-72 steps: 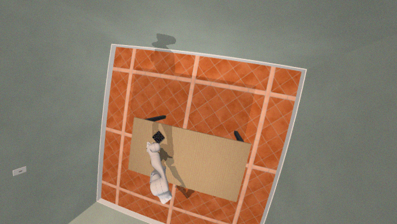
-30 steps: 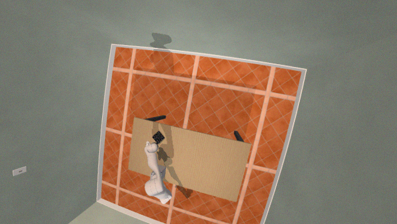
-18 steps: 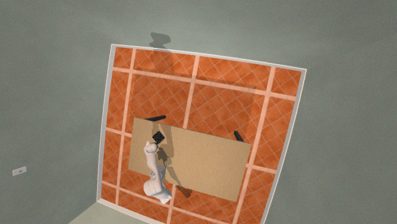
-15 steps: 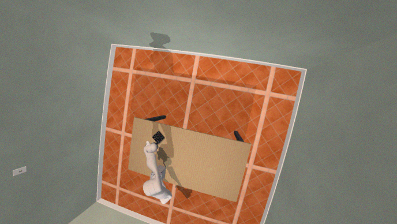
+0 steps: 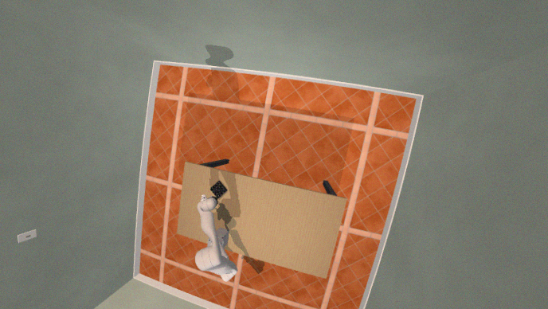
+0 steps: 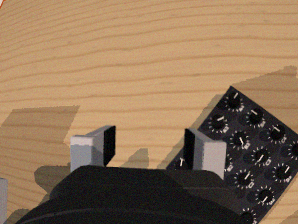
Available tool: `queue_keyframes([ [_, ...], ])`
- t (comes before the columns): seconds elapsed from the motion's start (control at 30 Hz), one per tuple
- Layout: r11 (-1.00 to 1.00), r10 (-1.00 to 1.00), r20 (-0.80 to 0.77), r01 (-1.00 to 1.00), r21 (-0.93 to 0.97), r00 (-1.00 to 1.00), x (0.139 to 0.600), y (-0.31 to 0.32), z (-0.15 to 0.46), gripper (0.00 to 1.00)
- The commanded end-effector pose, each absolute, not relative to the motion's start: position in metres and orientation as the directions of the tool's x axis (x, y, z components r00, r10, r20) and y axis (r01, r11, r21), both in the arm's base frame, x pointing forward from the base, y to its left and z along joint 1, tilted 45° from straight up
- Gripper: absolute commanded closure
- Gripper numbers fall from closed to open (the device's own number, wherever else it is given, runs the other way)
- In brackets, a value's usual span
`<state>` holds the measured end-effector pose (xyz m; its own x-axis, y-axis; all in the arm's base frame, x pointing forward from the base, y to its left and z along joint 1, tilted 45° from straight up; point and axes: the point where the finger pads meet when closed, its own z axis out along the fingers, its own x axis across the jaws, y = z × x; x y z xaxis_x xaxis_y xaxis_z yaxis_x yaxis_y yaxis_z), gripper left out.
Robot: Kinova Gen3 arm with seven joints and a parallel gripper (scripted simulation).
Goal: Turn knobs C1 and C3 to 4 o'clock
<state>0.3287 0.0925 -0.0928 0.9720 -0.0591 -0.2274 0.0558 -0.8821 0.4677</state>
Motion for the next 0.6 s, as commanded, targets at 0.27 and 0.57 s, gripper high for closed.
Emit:
queue_keyframes([
  [0.27, -0.867, -0.1, -0.187, 0.007, 0.499, 0.977, 0.328, 0.0907, -0.0968, 0.0],
  [0.57, -0.86, -0.115, -0.171, -0.012, 0.511, 0.979, 0.3286, 0.0897, -0.098, 0.0],
])
